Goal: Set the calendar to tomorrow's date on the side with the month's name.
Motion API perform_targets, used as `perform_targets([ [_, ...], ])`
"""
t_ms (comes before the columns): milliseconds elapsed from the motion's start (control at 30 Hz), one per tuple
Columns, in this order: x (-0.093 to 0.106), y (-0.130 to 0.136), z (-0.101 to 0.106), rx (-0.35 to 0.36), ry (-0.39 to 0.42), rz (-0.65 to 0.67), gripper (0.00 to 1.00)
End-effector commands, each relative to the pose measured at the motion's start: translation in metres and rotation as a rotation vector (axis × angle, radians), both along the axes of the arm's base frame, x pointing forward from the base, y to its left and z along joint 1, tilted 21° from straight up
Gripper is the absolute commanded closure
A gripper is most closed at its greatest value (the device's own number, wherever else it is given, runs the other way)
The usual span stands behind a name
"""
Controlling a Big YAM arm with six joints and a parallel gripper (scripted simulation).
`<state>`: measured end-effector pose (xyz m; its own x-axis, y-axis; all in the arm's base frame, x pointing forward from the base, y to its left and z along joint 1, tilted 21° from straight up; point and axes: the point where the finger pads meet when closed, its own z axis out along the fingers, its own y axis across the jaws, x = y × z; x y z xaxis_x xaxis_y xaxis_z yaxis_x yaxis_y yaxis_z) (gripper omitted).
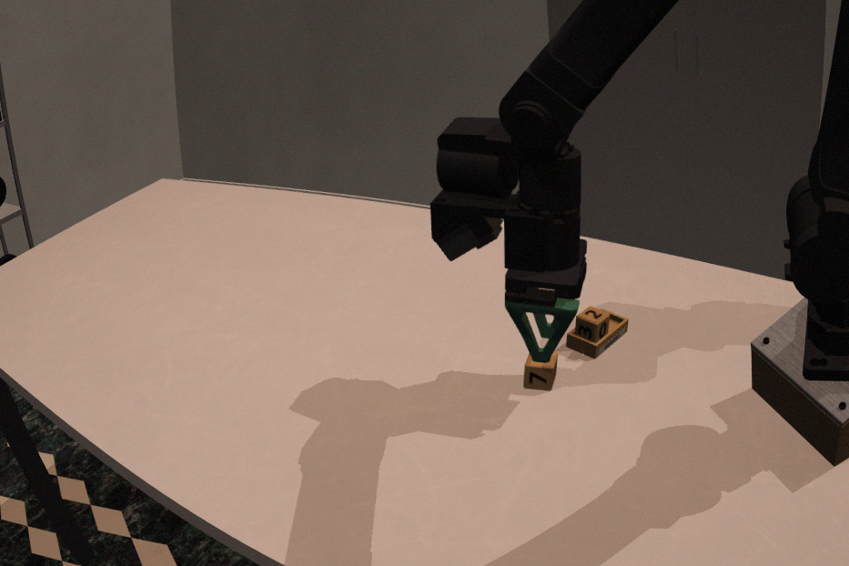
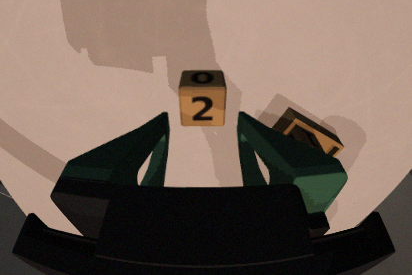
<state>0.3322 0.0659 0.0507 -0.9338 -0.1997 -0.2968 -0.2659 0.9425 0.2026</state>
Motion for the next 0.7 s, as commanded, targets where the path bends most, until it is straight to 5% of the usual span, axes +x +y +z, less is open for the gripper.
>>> perform_targets([
  [0, 0.006, 0.006, 0.002, 0.001, -0.007, 0.005, 0.55],
  [667, 0.019, 0.007, 0.012, 0.002, -0.029, 0.005, 0.55],
])
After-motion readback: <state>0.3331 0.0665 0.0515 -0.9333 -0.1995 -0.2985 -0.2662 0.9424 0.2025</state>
